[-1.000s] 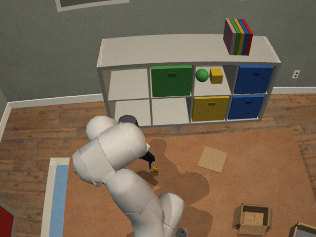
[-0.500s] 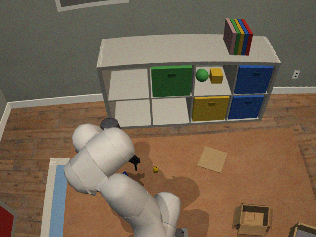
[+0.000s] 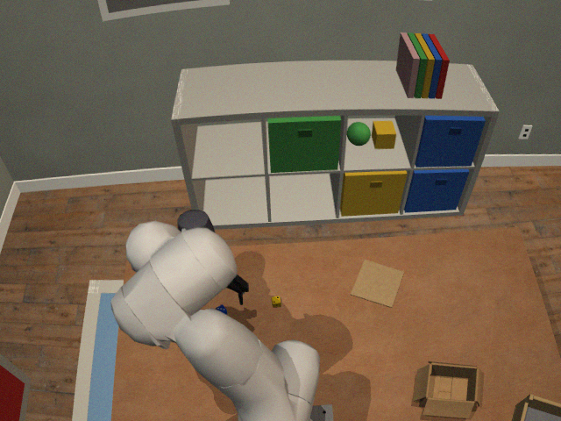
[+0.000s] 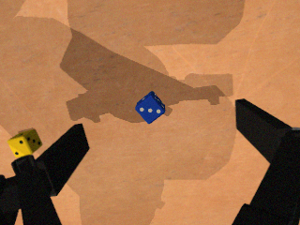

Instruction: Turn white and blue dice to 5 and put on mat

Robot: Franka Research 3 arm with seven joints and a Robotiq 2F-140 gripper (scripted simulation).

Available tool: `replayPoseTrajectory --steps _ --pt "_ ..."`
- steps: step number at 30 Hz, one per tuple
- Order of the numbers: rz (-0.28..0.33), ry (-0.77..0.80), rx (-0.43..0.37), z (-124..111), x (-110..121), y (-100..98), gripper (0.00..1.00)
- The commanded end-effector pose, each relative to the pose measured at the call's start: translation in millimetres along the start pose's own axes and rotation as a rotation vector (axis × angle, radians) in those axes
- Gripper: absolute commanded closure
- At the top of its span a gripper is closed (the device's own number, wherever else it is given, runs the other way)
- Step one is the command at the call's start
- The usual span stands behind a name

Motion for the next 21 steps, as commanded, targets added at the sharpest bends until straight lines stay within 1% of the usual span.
replayPoseTrajectory --steps 1,21 --pt "-0.001 0.02 0.004 0.5 0.0 0.2 0.0" --pt "-0.001 0.02 0.004 0.5 0.0 0.2 0.0"
Point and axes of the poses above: the point where the finger pads meet when closed, its own y axis out along the fingers, its own x axis across the jaws, z = x × y, the point moved 7 cm from there along -y, back along the fingers, and after that the axes turned 7 degrees about -y, right-handed, at the moved point
